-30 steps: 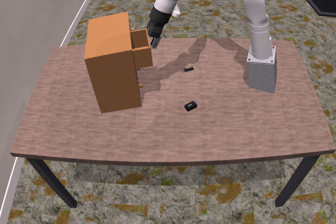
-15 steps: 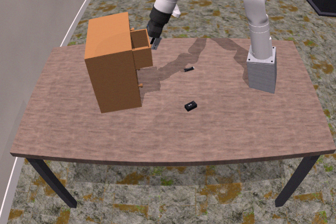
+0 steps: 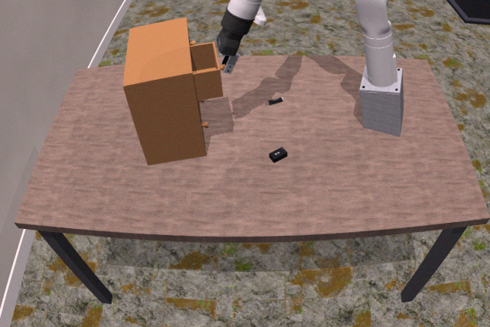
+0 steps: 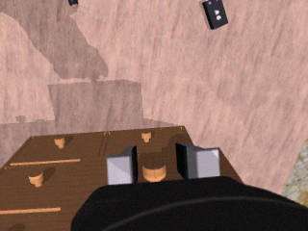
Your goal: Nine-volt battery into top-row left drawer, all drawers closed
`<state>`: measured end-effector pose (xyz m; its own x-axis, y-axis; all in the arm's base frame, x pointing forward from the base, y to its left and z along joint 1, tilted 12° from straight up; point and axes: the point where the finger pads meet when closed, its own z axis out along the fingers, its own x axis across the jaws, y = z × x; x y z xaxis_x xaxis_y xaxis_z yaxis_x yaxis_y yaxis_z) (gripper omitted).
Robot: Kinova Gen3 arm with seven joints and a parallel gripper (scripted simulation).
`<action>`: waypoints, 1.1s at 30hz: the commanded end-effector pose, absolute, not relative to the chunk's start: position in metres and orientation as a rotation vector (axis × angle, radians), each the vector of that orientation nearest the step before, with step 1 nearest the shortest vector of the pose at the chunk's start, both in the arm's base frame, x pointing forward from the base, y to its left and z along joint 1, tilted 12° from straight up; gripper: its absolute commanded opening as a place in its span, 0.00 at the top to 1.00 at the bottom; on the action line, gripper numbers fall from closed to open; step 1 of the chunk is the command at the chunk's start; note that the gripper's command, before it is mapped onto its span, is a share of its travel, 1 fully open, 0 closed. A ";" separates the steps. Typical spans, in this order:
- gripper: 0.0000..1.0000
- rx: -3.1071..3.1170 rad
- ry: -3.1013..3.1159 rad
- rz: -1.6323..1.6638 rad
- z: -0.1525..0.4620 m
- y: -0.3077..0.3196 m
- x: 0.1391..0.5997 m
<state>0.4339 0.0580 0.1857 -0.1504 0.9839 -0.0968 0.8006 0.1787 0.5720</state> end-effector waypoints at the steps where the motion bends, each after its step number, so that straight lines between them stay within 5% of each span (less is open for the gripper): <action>1: 0.33 1.670 2.009 0.539 0.185 0.054 0.423; 33: 0.33 1.670 2.009 0.539 0.183 0.047 0.377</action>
